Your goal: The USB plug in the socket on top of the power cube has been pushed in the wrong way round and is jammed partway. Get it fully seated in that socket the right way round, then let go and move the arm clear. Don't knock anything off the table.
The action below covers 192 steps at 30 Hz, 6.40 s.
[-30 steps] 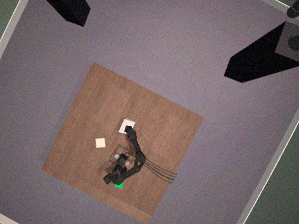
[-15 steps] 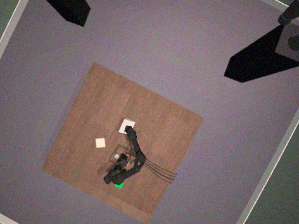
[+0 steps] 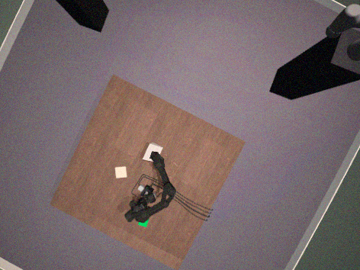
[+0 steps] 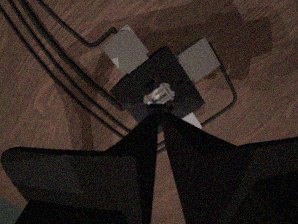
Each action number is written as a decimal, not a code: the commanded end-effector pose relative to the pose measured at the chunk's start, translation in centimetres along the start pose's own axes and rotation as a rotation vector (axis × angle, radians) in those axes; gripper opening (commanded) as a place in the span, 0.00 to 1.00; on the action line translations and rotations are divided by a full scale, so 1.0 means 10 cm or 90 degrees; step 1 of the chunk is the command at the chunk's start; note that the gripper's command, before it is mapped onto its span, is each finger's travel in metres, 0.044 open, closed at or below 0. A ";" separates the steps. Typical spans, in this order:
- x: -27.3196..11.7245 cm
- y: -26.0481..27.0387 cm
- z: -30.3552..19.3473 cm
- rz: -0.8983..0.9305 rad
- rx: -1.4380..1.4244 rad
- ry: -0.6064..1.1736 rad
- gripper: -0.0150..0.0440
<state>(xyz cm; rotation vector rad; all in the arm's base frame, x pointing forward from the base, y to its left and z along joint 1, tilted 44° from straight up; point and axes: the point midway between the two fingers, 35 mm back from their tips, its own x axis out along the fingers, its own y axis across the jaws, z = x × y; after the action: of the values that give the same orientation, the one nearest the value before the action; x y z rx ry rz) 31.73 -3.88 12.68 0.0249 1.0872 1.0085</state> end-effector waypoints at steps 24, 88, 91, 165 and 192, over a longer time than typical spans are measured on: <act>0.00 0.00 0.00 -0.001 0.445 0.000 0.25; 0.00 0.00 0.00 0.000 1.512 -0.001 0.25; 0.00 0.00 0.00 0.000 1.559 -0.001 0.25; 0.07 -0.03 -0.02 -0.024 1.581 -0.010 0.25; 0.10 -0.04 -0.03 -0.035 1.587 -0.015 0.25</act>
<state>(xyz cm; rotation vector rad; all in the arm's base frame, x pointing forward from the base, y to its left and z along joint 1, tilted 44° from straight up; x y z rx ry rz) 31.85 -3.51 11.65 1.9102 1.6120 -0.9200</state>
